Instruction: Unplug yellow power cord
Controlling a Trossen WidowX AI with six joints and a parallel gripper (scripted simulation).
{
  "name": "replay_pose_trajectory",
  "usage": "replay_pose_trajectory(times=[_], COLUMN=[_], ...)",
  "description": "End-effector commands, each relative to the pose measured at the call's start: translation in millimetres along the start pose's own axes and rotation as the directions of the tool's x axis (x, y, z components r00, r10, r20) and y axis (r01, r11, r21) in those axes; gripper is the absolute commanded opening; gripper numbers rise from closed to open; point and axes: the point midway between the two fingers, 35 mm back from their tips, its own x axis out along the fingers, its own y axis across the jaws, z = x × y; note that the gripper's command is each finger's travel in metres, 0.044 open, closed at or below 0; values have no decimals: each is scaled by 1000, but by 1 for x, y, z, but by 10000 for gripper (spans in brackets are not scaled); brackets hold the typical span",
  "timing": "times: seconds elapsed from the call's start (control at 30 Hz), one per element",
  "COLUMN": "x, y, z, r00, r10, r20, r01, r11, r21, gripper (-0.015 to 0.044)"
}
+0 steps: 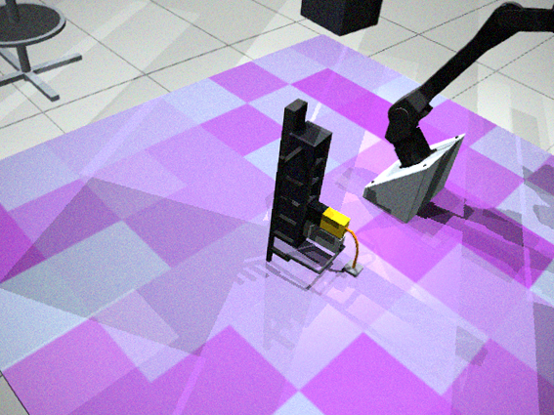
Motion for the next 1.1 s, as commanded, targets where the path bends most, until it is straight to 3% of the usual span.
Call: replay_pose_trajectory(times=[0.0,0.27,0.43,0.63,0.87,1.07], x=[2,104,158,199,230,238], y=[0,-28,-63,-108,-173,-237], z=[-1,-14,-32,-55,-86,-113], r00=[1000,997,982,945,859,737], r10=[4,-29,-78,-135,-216,-294], r20=[3,-69,-175,-299,-464,-608], r01=[-4,-5,-54,-156,-334,-517], r11=[1000,896,763,617,450,335], r21=[-10,-444,-644,-771,-828,-788], gripper=[374,164,160,160,160,160])
